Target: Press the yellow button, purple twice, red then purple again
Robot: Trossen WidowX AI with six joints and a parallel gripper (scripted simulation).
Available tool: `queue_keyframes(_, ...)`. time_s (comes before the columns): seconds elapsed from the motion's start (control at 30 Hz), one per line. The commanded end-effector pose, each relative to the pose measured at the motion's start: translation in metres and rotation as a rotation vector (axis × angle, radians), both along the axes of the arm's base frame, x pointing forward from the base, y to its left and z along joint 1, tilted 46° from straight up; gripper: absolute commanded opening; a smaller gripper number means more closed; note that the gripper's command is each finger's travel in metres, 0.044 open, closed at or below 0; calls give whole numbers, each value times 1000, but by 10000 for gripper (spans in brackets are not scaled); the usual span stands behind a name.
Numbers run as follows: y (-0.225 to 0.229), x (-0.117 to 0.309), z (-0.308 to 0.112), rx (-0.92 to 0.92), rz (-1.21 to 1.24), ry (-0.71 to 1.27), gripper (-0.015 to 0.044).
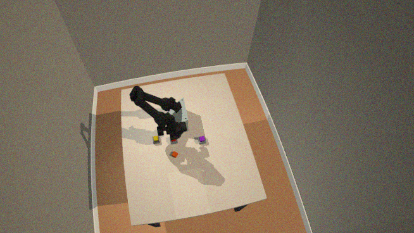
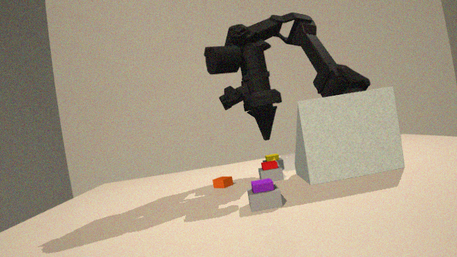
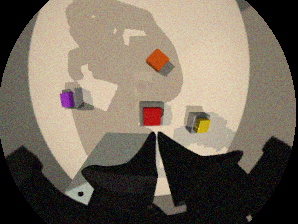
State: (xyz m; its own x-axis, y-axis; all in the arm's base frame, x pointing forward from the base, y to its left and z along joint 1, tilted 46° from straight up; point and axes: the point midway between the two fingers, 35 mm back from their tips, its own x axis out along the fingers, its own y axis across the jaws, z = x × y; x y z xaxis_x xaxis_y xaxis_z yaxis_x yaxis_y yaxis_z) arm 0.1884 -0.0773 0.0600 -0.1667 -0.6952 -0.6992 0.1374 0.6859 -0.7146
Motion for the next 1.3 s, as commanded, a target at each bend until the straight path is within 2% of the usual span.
queue_keyframes(0.0, 25, 8, 26, 2, 5, -19, 20)
queue_keyframes(0.27, 36, 20, 17, 7, 6, -21, 20)
queue_keyframes(0.5, 95, 62, -39, 18, 8, -25, 20)
queue_keyframes(0.73, 150, 74, -108, 11, 5, -26, 20)
queue_keyframes(1.03, 150, 74, -112, 11, 5, -26, 20)
queue_keyframes(1.17, 116, 68, -147, 10, 5, -27, 20)
queue_keyframes(1.27, 109, 65, -154, 9, 5, -27, 20)
